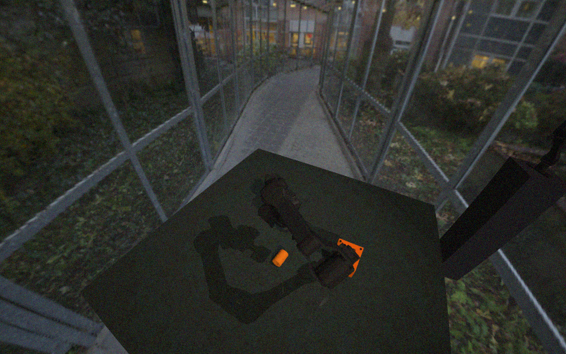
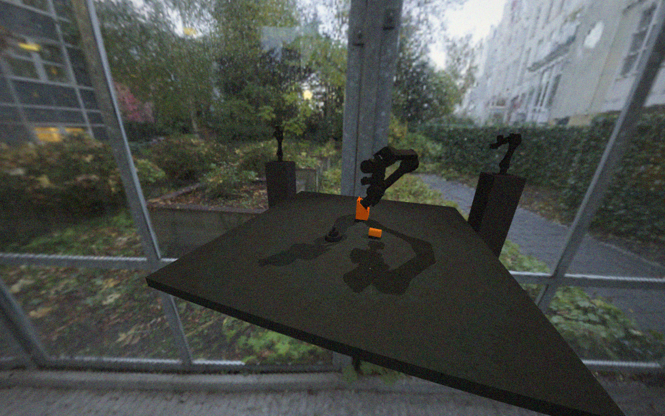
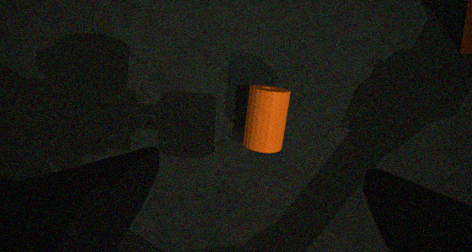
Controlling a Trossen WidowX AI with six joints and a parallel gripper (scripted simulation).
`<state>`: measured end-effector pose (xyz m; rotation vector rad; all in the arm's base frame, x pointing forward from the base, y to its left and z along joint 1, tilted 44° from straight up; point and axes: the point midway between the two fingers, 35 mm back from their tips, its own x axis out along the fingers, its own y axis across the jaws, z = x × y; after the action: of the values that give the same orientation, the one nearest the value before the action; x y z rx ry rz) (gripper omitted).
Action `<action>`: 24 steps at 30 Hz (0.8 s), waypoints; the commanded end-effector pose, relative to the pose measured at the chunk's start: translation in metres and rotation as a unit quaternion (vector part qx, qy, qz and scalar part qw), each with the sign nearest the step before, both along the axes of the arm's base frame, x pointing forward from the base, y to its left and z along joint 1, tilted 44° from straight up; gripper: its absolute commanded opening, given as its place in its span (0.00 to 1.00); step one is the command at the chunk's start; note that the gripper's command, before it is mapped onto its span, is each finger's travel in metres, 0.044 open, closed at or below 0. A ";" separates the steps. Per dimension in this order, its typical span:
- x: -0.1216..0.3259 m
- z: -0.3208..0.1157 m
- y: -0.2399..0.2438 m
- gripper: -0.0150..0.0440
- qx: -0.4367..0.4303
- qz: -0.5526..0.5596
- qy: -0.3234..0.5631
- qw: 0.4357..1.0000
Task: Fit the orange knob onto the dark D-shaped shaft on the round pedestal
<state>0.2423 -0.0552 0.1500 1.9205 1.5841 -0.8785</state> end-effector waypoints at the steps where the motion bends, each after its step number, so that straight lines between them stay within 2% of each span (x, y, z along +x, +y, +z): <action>1: -0.006 0.001 0.000 1.00 0.022 -0.017 0.026 0.999; 8: -0.005 -0.001 0.001 1.00 0.022 -0.016 0.026 0.999; 15: 0.004 -0.062 0.061 1.00 0.021 0.001 0.018 1.000; 24: 0.004 -0.076 0.076 1.00 0.022 0.003 0.017 1.000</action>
<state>0.2457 0.0121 0.0799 1.9355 1.6465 -0.8966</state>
